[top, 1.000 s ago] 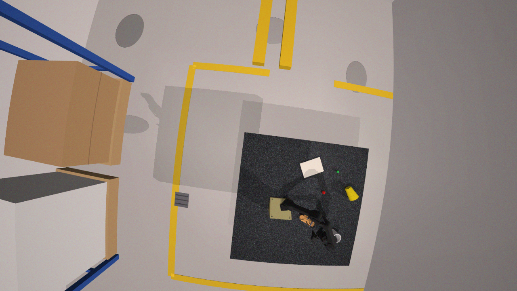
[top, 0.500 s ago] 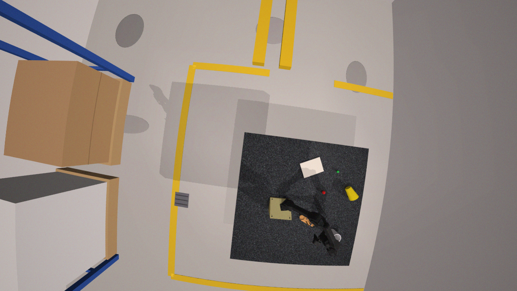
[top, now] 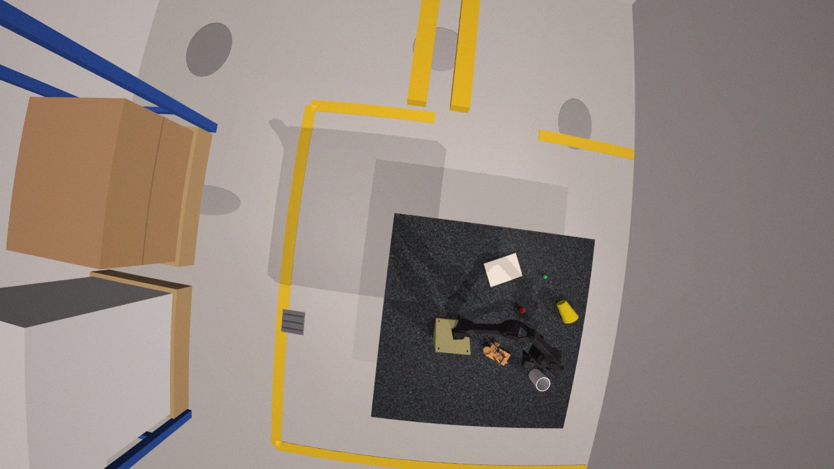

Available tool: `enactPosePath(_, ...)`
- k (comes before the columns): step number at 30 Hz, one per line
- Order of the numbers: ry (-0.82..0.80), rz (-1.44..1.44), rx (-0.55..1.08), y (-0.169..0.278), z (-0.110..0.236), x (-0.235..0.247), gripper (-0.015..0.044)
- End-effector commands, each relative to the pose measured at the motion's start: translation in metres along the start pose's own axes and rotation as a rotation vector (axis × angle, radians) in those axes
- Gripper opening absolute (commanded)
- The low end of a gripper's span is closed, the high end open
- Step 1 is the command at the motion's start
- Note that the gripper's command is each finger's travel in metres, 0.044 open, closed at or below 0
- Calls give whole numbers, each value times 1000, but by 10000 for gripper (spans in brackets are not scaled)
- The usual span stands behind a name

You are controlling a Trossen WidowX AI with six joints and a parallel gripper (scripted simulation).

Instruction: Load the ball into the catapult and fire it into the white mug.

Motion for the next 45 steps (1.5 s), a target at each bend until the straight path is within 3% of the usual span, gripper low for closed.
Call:
enactPosePath(1,-16,84,-6,0,-17,67,300)
enactPosePath(9,-76,240,5,19,-45,169,300)
enactPosePath(45,-79,244,6,18,-95,173,300)
Point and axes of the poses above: the point midway between the two fingers, 35 mm back from their tips, its own z axis back along the fingers, its own x axis across the jaws, y = z × x, the point moved 7 cm from there along z, back along the fingers, and after that the axes turned 6 degrees about z, right-handed, at the moved point
